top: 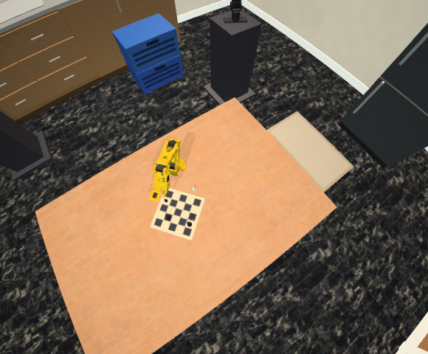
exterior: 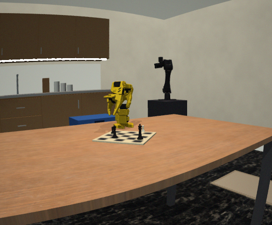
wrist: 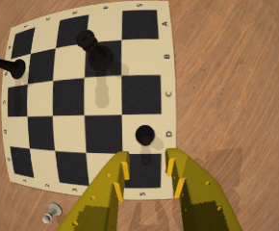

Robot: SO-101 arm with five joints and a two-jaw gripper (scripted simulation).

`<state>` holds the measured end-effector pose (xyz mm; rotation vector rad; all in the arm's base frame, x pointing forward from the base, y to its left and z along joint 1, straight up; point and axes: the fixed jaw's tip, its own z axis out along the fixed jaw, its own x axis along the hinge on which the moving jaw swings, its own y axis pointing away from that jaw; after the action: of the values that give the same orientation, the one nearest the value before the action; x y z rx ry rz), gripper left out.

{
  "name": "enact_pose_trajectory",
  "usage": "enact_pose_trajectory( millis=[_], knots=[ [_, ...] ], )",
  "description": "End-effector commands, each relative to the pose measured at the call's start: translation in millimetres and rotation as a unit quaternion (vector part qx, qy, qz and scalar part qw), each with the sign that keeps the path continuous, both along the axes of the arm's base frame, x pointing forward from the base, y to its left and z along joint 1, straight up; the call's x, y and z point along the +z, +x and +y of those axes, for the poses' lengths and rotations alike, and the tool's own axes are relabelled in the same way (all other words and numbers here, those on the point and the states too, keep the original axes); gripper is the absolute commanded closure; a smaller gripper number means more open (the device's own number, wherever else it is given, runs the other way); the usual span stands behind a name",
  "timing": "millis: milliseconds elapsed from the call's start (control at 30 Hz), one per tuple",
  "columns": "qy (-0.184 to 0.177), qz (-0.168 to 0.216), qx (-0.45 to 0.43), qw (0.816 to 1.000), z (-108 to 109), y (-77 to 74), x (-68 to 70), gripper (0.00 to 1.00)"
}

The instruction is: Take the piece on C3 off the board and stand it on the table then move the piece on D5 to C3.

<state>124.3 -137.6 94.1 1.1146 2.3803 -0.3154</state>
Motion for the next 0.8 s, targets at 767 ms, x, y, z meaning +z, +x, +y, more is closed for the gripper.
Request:
enact_pose_trajectory(
  millis=[767],
  knots=[
    [0.002,0.001,-0.005,1.0,-0.1,-2.1,-6.1,0.91]
  ],
)
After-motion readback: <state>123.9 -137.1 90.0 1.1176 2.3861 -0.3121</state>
